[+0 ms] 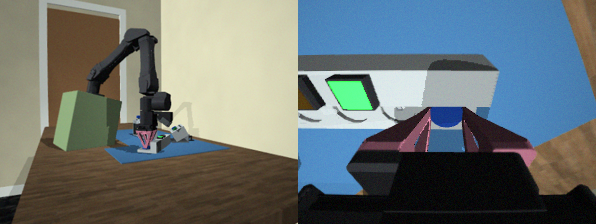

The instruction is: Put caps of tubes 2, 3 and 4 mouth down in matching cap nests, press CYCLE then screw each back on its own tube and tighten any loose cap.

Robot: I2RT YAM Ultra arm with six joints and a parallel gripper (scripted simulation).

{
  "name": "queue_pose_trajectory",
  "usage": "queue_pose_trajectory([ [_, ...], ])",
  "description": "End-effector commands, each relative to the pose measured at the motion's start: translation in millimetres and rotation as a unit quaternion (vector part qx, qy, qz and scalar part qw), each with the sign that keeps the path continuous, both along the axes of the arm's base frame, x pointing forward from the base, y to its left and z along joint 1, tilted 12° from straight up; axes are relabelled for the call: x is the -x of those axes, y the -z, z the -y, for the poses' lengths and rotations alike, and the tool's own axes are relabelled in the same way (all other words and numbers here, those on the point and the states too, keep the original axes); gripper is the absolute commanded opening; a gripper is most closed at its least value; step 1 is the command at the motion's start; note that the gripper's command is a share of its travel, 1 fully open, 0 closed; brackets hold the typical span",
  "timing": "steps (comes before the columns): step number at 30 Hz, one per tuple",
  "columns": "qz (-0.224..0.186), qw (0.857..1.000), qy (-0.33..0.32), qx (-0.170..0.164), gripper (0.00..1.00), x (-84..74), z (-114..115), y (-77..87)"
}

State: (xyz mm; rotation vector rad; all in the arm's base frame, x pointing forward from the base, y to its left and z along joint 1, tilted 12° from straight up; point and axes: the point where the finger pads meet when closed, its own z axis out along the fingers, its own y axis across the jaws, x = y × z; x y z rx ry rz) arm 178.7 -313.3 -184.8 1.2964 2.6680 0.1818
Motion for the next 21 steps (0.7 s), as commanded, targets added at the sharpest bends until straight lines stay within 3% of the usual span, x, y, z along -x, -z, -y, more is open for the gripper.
queue_pose_trajectory([
  [1, 0.005, 1.000, 0.001, 0.010, 0.00, -0.3, 7, -13.2],
  [6, 0.005, 1.000, 0.001, 0.011, 0.00, 5.1, 8, -37.7],
  [8, 0.005, 1.000, 0.001, 0.011, 0.00, 5.1, 8, -37.7],
  [21, 0.004, 1.000, 0.001, 0.011, 0.00, 18.9, 9, -101.3],
])
